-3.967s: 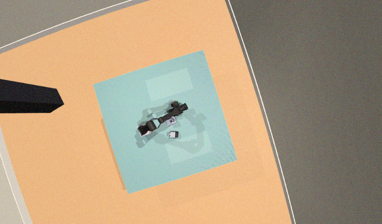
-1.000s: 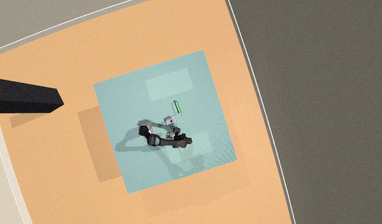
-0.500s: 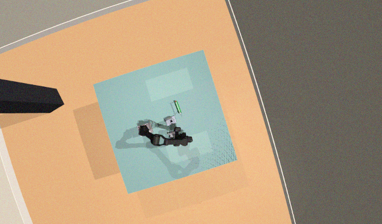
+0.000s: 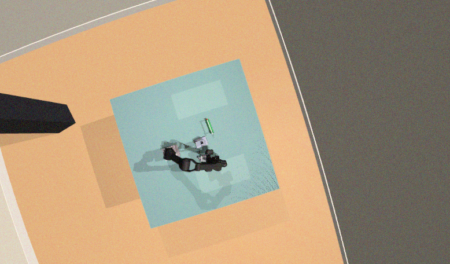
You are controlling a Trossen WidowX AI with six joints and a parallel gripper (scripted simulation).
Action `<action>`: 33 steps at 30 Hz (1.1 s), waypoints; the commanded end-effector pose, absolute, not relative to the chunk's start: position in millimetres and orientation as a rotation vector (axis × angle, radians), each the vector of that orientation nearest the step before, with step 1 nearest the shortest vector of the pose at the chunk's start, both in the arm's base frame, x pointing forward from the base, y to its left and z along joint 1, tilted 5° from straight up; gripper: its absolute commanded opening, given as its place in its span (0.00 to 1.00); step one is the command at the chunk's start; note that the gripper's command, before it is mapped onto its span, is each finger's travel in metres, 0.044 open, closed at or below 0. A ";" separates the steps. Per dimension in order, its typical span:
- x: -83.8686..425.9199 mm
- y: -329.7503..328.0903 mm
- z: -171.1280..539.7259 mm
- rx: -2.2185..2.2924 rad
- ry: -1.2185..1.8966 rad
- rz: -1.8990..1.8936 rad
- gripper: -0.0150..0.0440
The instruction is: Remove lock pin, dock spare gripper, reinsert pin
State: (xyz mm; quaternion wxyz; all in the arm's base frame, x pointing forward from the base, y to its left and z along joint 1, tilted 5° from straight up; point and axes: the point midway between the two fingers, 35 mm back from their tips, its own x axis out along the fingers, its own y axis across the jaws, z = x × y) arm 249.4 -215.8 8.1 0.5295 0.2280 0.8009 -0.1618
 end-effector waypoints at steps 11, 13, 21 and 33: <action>249.9 -216.9 -17.7 0.548 1.922 -0.389 1.00; 250.0 -217.1 -20.7 0.548 1.922 -0.389 1.00; 250.1 -217.1 -21.8 0.548 1.922 -0.389 0.91; 250.2 -216.9 -21.8 0.548 1.922 -0.389 0.61</action>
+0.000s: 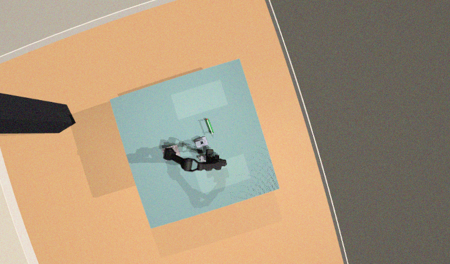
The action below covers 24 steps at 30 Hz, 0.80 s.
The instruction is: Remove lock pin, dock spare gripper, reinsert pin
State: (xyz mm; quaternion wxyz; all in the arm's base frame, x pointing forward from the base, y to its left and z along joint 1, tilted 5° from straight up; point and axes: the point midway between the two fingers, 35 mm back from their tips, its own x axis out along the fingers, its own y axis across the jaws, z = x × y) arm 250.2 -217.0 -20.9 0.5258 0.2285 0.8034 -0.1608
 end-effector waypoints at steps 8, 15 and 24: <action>250.3 -216.8 5.7 0.544 1.918 -0.388 0.25; 247.0 -213.7 49.6 0.538 1.913 -0.387 0.25; 239.0 -206.7 96.2 0.532 1.907 -0.386 0.25</action>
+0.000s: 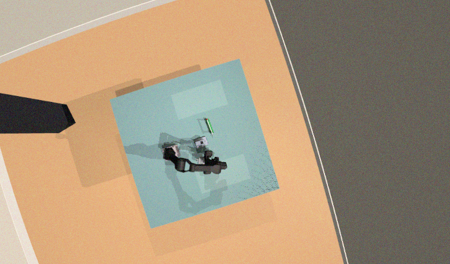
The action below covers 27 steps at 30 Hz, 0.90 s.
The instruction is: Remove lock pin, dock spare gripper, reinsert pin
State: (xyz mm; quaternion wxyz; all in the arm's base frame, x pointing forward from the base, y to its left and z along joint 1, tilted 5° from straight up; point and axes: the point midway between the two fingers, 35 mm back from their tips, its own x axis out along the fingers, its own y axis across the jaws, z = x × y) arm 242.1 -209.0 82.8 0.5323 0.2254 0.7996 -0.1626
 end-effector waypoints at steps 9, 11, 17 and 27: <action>241.2 -208.2 91.5 0.535 1.899 -0.391 0.25; 241.2 -208.2 91.5 0.535 1.899 -0.391 0.25; 240.3 -200.0 92.5 0.505 1.892 -0.254 0.25; 238.6 -181.9 95.3 0.432 1.842 0.038 0.25</action>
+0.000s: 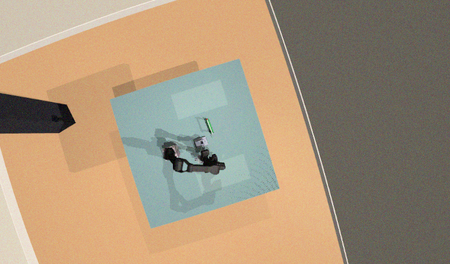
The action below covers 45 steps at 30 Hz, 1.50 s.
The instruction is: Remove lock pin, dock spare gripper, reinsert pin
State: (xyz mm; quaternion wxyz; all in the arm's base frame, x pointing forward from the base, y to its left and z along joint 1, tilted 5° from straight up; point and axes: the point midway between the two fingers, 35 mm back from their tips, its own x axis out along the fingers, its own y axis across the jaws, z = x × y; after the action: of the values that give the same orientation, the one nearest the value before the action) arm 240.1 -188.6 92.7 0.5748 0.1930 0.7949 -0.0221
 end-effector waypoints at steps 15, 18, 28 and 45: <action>236.9 -155.8 101.6 0.299 1.683 0.433 0.25; 236.8 -150.7 103.2 0.270 1.641 0.505 0.25; 236.5 -133.9 108.8 0.165 1.480 0.723 0.25; 236.7 -107.4 120.5 -0.039 1.149 1.011 0.25</action>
State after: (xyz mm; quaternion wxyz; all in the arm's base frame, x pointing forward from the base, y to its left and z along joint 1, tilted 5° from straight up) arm 237.2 -113.5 116.4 0.7130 -0.0028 0.5491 0.4360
